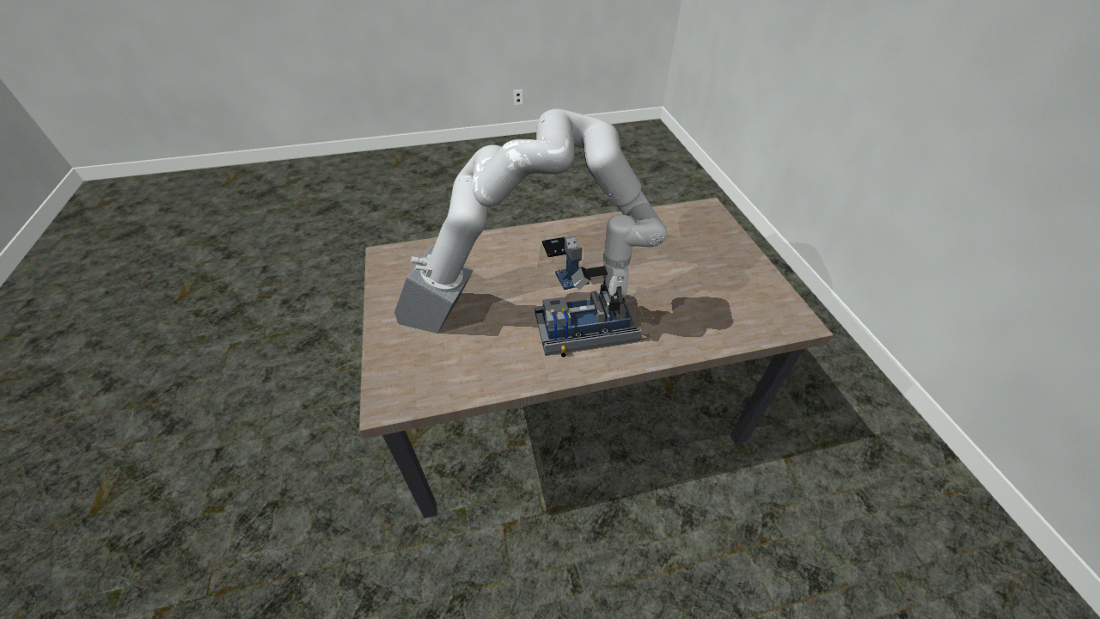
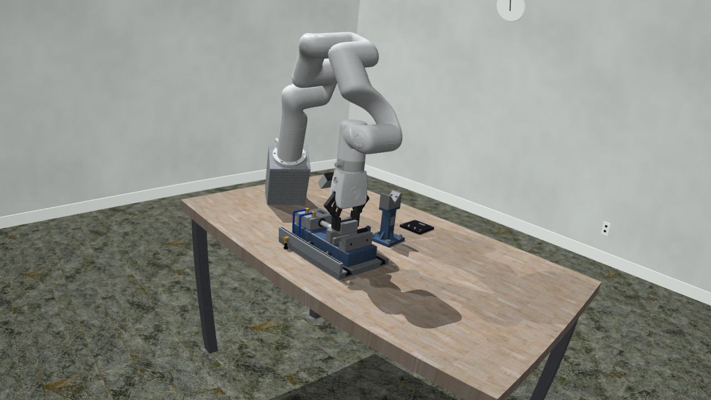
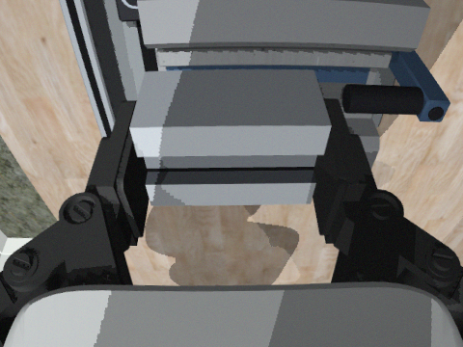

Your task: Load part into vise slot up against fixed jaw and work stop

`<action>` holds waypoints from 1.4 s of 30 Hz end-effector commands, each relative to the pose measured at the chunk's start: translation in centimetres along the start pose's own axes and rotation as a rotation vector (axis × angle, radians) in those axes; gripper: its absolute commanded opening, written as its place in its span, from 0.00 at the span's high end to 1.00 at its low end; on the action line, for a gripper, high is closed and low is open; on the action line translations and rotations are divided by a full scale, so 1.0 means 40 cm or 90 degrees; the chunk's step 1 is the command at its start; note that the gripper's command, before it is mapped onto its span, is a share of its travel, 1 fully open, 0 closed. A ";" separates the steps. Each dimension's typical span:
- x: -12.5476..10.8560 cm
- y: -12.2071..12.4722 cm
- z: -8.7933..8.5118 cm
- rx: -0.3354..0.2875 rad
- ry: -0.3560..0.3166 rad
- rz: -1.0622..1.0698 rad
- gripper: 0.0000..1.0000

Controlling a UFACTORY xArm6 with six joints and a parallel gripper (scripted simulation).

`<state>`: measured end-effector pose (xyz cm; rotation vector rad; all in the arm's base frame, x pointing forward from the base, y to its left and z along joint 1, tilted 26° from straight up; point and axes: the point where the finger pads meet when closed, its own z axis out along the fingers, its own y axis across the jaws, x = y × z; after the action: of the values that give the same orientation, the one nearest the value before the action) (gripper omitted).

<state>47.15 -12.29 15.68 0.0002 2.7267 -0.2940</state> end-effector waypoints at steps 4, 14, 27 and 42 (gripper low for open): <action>-0.003 -0.001 -0.003 0.000 -0.002 0.000 1.00; -0.003 -0.001 -0.002 0.000 -0.002 0.000 1.00; -0.003 -0.001 0.001 0.000 -0.002 0.000 1.00; -0.003 -0.001 0.009 0.000 -0.002 0.000 1.00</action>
<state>47.31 -12.37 15.31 0.0002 2.7266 -0.2940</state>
